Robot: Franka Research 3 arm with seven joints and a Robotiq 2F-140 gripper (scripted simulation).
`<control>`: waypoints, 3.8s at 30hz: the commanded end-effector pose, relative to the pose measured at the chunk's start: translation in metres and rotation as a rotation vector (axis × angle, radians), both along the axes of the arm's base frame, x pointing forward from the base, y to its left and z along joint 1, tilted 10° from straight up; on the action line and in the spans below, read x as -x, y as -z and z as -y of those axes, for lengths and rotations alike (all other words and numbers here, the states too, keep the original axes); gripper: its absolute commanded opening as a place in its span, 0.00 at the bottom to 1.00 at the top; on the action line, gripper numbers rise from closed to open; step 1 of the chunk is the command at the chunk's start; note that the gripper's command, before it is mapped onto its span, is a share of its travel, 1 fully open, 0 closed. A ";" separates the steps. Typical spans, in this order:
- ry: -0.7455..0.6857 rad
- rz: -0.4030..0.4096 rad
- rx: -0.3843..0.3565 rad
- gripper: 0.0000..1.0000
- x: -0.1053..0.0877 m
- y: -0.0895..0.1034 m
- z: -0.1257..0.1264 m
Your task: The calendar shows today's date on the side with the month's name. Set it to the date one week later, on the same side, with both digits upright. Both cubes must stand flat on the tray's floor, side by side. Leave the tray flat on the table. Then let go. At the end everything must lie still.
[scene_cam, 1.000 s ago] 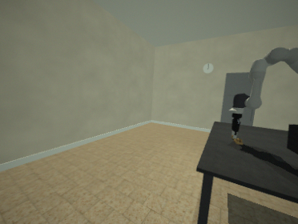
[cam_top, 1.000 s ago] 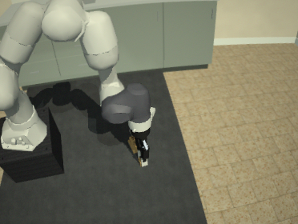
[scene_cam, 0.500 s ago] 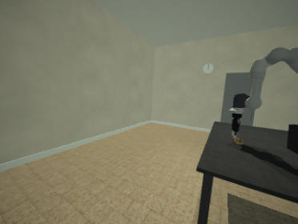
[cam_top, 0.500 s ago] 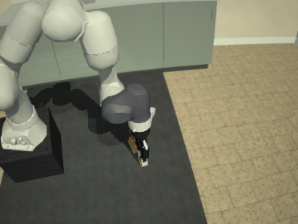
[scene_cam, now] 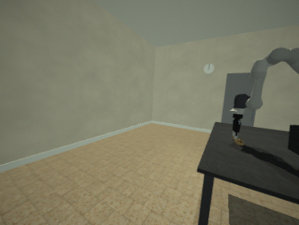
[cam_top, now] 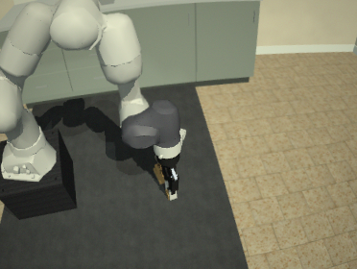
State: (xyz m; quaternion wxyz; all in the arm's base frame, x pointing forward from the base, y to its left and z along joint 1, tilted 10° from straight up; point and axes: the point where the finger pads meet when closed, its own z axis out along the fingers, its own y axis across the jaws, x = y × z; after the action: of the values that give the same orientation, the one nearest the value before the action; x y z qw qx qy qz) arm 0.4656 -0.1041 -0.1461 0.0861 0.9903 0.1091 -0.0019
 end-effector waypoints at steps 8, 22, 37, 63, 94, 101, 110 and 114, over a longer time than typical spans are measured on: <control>-0.007 0.004 -0.001 0.17 -0.002 0.000 -0.001; -0.007 0.004 -0.001 0.17 -0.002 0.000 -0.001; -0.007 0.004 -0.001 0.17 -0.002 0.000 -0.001; -0.007 0.004 -0.001 0.29 -0.002 0.000 -0.001; -0.007 0.004 -0.001 0.29 0.000 -0.088 -0.016; -0.007 0.004 -0.001 1.00 0.000 -0.089 -0.016; -0.007 0.004 -0.001 1.00 0.000 -0.089 -0.016; -0.007 0.004 -0.001 1.00 0.000 -0.089 -0.016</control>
State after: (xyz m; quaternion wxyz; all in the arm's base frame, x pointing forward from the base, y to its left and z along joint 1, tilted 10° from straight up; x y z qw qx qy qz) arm 0.4677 -0.0868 -0.0575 0.0855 0.9897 0.1147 0.0025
